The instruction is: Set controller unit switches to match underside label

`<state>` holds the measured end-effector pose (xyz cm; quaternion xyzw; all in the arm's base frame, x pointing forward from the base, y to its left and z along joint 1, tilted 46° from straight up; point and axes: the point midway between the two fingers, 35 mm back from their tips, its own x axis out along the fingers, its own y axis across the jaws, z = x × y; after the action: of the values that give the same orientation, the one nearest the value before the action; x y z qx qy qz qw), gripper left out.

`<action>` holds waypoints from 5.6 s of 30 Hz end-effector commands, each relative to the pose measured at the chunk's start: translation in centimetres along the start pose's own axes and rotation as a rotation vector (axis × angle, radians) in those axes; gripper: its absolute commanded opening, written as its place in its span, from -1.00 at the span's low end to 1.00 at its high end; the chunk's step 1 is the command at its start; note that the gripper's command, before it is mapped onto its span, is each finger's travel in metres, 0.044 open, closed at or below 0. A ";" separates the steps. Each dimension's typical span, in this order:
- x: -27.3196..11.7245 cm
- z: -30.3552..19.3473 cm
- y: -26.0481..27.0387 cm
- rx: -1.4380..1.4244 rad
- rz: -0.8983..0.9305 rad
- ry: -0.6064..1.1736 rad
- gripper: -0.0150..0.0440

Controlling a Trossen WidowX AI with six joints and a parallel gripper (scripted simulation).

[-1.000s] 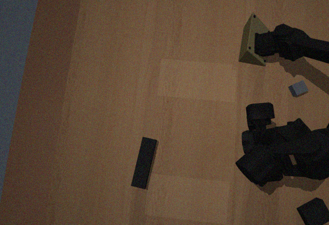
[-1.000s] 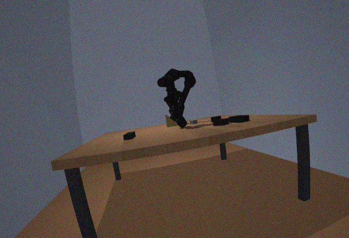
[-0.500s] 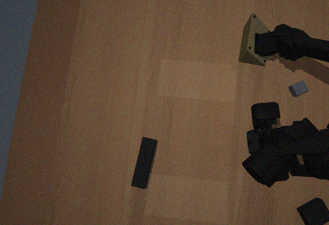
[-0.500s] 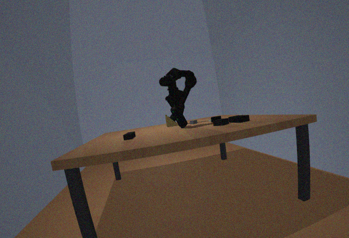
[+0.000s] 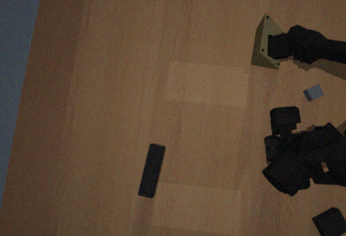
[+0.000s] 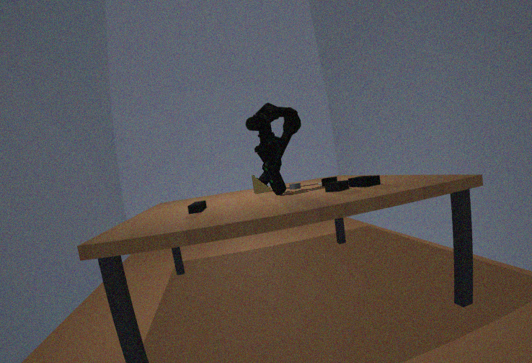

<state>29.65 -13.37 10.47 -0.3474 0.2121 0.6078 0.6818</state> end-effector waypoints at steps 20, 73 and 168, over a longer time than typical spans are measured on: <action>0.0 3.1 0.0 0.004 0.002 -0.010 0.65; 0.3 7.6 -0.1 0.005 0.002 -0.012 0.65; 3.0 14.6 -0.1 0.005 0.001 -0.016 0.65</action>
<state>28.37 -0.95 18.28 -0.3424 0.2071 0.6091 0.6848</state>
